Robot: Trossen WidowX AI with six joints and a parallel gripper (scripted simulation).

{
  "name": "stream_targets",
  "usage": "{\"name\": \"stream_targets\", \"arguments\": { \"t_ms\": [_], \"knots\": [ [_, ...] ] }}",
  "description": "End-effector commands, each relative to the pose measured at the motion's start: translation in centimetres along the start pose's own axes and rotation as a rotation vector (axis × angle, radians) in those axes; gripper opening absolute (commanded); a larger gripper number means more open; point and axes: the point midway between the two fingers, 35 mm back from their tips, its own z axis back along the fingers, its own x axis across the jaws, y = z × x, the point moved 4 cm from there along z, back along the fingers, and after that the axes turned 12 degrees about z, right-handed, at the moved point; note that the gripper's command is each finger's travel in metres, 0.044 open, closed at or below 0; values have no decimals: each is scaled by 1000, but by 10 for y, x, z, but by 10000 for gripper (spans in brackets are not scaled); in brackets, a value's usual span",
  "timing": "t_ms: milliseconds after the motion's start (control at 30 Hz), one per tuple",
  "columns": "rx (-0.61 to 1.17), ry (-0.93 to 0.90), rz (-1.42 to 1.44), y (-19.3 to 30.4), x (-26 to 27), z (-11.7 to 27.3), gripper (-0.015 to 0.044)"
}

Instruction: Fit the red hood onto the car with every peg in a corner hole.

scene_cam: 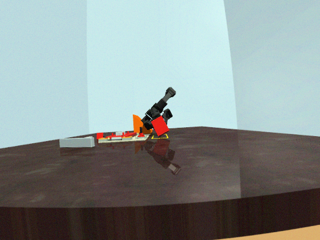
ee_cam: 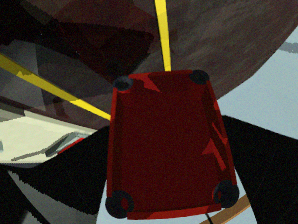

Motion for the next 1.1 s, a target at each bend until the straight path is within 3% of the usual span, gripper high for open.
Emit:
{"name": "stream_targets", "arguments": {
  "t_ms": [0,433,667,1067],
  "knots": [
    [0,0,5,0,0,0,105],
    [0,0,5,0,0,0,440],
    [-15,-30,86,12,5,10,440],
    [-59,-67,331,38,10,62,440]
  ]
}}
